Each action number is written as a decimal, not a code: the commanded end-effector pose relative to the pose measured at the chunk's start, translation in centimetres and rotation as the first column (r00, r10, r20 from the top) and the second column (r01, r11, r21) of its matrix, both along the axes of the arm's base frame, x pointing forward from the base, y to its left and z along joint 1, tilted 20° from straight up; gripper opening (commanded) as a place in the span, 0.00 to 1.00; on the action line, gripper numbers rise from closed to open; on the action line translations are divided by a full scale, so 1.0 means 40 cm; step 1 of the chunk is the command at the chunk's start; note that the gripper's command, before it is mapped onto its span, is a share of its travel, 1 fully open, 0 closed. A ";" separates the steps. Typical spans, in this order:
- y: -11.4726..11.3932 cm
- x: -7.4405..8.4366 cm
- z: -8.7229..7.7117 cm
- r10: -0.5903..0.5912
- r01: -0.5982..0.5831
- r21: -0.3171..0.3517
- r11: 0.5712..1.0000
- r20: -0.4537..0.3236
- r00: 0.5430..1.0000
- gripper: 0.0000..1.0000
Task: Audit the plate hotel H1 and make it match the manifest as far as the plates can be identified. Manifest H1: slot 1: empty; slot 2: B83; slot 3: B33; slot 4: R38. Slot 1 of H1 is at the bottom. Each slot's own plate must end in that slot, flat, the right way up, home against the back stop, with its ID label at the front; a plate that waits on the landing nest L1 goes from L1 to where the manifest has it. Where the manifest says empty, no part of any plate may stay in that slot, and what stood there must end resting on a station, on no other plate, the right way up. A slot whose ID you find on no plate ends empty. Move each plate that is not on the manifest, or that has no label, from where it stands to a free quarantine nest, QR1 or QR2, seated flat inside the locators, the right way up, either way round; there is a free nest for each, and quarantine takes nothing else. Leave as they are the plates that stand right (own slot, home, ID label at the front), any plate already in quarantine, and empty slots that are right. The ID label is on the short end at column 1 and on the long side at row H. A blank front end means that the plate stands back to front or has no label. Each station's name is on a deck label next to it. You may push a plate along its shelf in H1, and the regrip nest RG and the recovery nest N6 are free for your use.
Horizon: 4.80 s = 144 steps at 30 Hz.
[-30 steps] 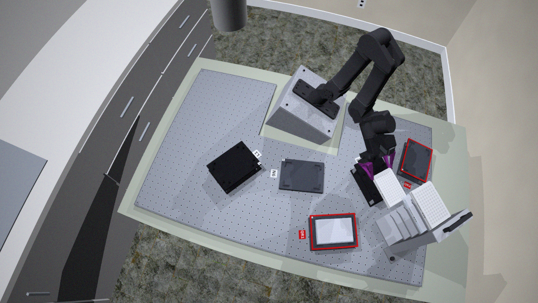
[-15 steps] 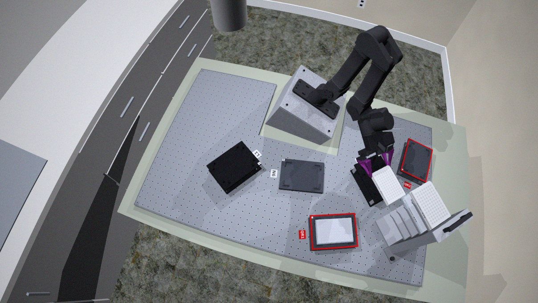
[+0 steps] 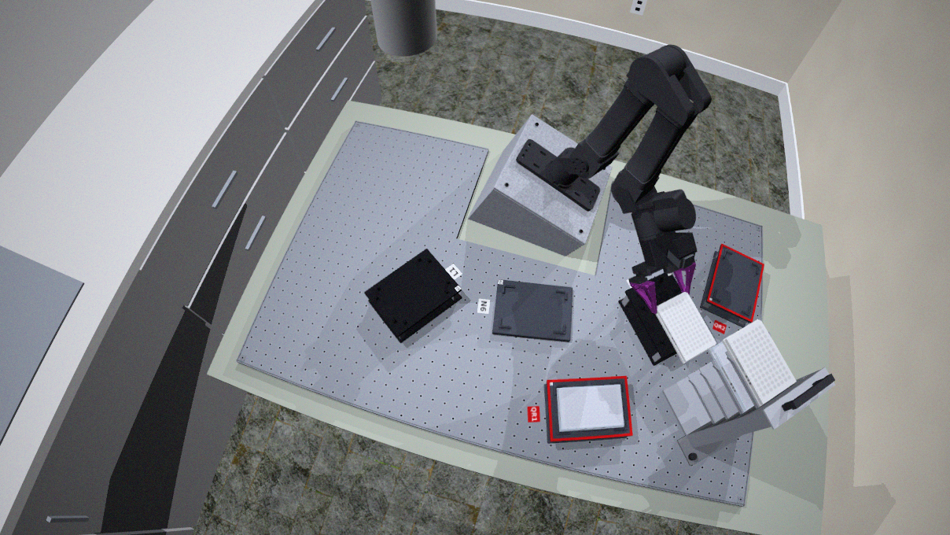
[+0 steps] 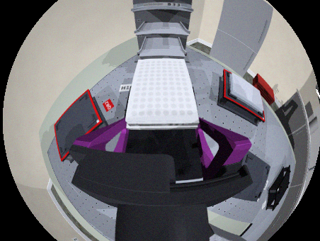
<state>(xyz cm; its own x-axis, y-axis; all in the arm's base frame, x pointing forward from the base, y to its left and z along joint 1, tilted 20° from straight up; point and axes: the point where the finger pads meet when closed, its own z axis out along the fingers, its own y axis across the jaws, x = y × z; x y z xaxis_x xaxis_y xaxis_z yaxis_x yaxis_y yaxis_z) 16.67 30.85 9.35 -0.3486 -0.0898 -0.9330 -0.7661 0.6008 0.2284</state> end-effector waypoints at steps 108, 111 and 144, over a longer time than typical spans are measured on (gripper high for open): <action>-0.065 -0.031 0.094 -0.019 0.017 0.058 0.998 0.029 0.999 0.86; -0.067 -0.031 0.100 -0.019 0.017 0.058 0.998 0.029 0.999 0.86; -0.097 -0.032 0.171 -0.017 0.015 0.058 0.998 0.030 0.999 0.86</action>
